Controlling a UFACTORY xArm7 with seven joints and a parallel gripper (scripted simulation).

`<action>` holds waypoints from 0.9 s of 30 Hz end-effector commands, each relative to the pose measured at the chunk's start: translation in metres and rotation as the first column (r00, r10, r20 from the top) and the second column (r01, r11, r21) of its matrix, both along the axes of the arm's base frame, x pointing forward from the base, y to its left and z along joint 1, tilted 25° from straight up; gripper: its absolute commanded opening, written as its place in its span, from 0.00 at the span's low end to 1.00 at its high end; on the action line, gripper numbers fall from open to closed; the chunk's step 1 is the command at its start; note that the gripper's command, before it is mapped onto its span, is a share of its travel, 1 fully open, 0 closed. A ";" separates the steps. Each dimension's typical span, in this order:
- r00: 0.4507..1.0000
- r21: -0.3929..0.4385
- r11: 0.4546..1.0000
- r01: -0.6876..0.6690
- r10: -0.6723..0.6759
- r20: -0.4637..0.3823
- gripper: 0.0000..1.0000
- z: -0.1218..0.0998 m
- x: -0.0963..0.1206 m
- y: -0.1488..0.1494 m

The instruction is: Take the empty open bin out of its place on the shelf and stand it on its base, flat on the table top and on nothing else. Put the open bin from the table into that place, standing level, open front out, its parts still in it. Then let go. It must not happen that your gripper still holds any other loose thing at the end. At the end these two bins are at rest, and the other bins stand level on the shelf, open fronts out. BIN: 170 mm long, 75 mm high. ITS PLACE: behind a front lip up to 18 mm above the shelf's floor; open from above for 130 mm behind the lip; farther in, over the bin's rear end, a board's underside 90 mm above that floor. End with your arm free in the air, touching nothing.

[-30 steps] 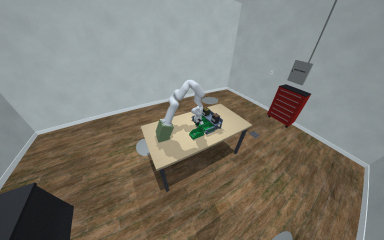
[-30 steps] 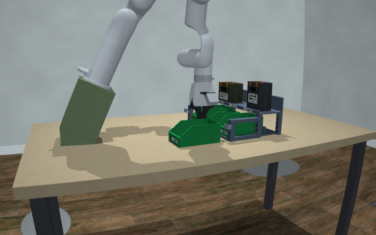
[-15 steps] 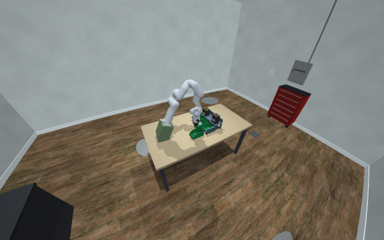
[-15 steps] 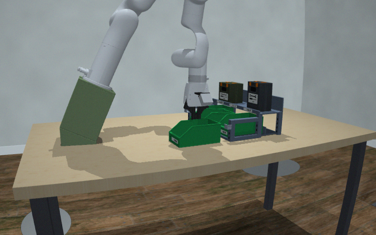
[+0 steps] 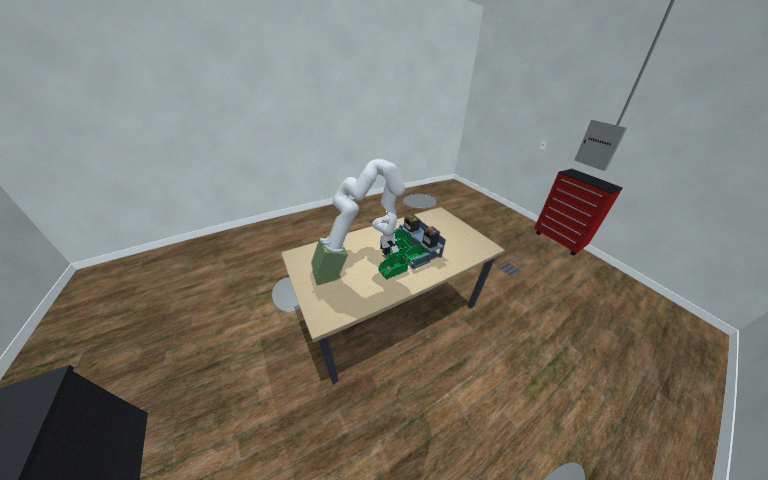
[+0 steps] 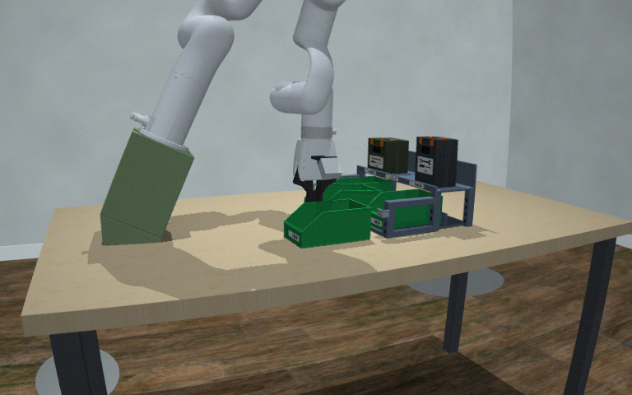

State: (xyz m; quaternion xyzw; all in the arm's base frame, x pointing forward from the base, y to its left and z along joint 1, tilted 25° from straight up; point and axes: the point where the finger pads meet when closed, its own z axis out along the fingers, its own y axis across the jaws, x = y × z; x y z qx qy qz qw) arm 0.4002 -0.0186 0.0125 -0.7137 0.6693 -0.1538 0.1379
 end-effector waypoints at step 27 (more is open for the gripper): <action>1.000 -0.011 1.000 0.004 -0.004 0.012 0.00 -0.018 -0.040 -0.002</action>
